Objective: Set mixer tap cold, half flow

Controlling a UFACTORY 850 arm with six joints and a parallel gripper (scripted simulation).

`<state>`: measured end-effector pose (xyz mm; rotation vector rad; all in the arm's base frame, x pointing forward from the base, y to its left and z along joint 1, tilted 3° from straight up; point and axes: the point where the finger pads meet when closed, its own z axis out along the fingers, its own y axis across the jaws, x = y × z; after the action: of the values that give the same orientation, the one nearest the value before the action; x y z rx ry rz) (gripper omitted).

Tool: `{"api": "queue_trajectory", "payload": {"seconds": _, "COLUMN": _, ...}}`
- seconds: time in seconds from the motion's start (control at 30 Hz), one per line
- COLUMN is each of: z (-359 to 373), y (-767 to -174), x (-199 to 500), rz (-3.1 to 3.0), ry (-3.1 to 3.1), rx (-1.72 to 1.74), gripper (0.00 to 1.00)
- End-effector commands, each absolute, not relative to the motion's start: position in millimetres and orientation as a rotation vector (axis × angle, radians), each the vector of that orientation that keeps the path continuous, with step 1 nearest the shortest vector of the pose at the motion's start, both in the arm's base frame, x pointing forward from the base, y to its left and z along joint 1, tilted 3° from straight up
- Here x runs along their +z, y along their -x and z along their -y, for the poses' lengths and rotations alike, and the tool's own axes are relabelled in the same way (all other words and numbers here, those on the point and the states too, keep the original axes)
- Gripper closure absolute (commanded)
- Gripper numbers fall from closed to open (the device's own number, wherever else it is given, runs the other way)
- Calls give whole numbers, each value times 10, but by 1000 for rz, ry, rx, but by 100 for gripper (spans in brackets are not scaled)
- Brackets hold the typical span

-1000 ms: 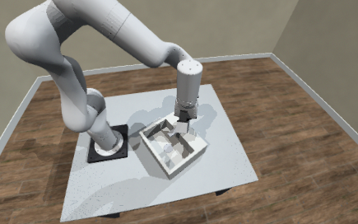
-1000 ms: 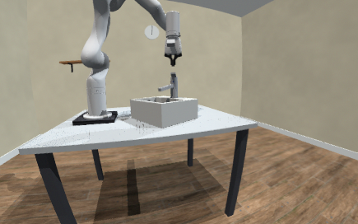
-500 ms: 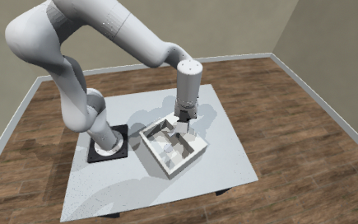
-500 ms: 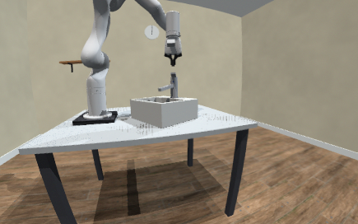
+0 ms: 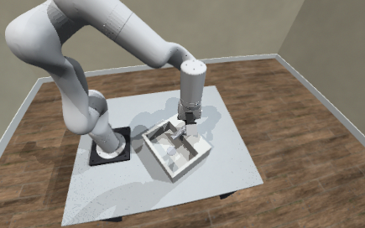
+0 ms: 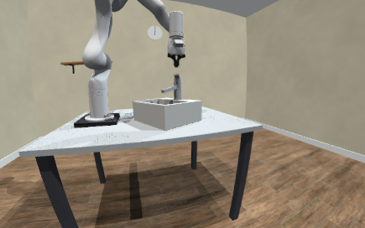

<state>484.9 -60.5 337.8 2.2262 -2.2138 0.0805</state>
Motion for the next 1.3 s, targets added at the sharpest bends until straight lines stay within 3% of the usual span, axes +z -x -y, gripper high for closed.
{"api": "queue_trajectory", "payload": {"seconds": 0.0, "z": 605, "y": -4854, "x": 3406, "rz": 1885, "ry": -2515, "rx": 73, "gripper": 100}}
{"api": "queue_trajectory", "payload": {"seconds": 0.63, "z": 599, "y": -4848, "x": 3493, "rz": 790, "ry": -2991, "rx": 94, "gripper": 100}}
{"api": "queue_trajectory", "payload": {"seconds": 1.27, "z": 595, "y": -4843, "x": 3561, "rz": -273, "ry": -3032, "rx": 83, "gripper": 100}}
